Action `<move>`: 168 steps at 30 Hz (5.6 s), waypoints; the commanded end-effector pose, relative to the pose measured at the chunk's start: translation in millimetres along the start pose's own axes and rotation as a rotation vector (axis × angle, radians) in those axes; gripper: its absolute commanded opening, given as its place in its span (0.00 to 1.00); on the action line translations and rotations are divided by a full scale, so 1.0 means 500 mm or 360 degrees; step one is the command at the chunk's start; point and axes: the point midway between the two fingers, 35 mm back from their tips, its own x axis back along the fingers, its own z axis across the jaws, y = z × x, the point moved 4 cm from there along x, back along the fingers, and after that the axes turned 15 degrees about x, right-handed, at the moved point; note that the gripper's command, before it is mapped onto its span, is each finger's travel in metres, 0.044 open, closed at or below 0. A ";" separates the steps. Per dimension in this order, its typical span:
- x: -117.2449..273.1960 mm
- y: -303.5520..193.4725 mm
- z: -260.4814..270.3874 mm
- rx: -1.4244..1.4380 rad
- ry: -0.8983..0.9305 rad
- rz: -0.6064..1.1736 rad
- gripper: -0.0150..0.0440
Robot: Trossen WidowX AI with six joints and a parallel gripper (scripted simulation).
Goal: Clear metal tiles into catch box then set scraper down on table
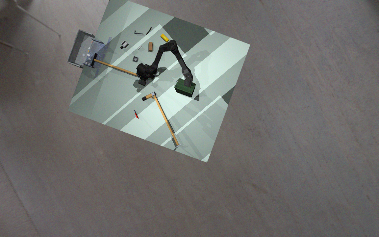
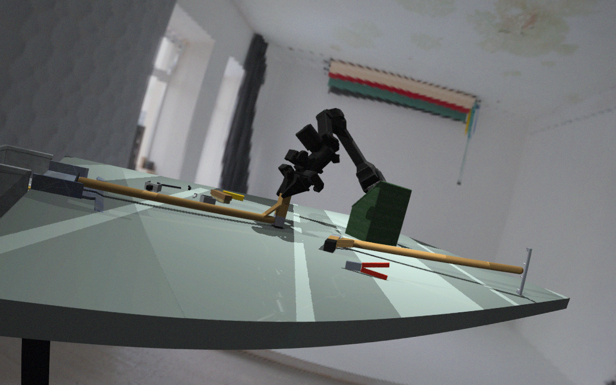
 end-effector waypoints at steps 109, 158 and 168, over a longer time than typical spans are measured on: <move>-0.065 0.103 -0.020 -0.0005 0.0001 -0.0015 0.25; 0.022 0.005 0.029 -0.0005 0.0009 -0.0017 0.25; 0.039 -0.017 0.038 -0.0005 0.0010 -0.0018 0.25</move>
